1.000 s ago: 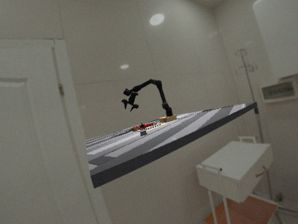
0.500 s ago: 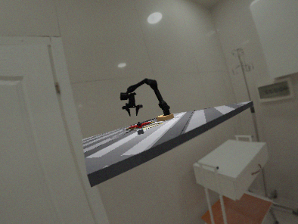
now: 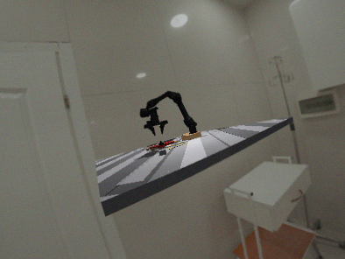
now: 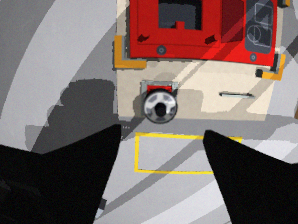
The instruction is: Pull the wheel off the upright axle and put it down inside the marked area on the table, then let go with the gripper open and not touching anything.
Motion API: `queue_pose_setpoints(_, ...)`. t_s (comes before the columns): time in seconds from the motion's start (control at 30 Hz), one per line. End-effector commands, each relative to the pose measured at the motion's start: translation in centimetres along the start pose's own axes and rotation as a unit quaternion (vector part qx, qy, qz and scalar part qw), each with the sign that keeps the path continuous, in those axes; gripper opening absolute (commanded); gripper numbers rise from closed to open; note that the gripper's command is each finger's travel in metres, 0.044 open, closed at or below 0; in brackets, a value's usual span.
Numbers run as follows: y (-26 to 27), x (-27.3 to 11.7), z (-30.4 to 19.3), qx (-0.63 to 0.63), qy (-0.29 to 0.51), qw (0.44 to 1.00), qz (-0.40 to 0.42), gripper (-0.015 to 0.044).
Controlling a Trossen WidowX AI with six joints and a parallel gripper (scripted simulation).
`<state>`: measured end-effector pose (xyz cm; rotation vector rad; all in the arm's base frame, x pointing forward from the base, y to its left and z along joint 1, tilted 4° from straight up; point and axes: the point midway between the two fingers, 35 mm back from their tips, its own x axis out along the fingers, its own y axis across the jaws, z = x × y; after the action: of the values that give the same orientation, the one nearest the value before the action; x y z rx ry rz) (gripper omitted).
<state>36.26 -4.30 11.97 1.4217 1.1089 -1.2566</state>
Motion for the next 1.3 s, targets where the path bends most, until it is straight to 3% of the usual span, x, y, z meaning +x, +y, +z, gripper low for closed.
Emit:
queue_pose_setpoints(0.0, 0.2, 1.3, -0.1, -0.003, 0.002, 1.0, -0.004, 0.03)
queue_pose_setpoints(0.27, 0.0, 6.8, -0.2, -0.003, 0.002, 1.0, -0.004, 0.03)
queue_pose_setpoints(0.5, -0.2, 7.5, -0.2, -0.003, 0.002, 1.0, -0.004, 0.03)
queue_pose_setpoints(0.63, -0.3, 7.2, -0.1, -0.004, 0.0, 1.0, -0.008, 0.0195)
queue_pose_setpoints(0.9, -0.3, 7.2, -0.1, -0.004, 0.0, 1.0, -0.008, 0.0142)
queue_pose_setpoints(1.07, -0.3, 7.1, -0.1, -0.004, 0.001, 1.0, -0.008, 0.001)
queue_pose_setpoints(1.27, -0.3, 6.9, -0.1, -0.004, 0.001, 1.0, -0.008, 0.0)
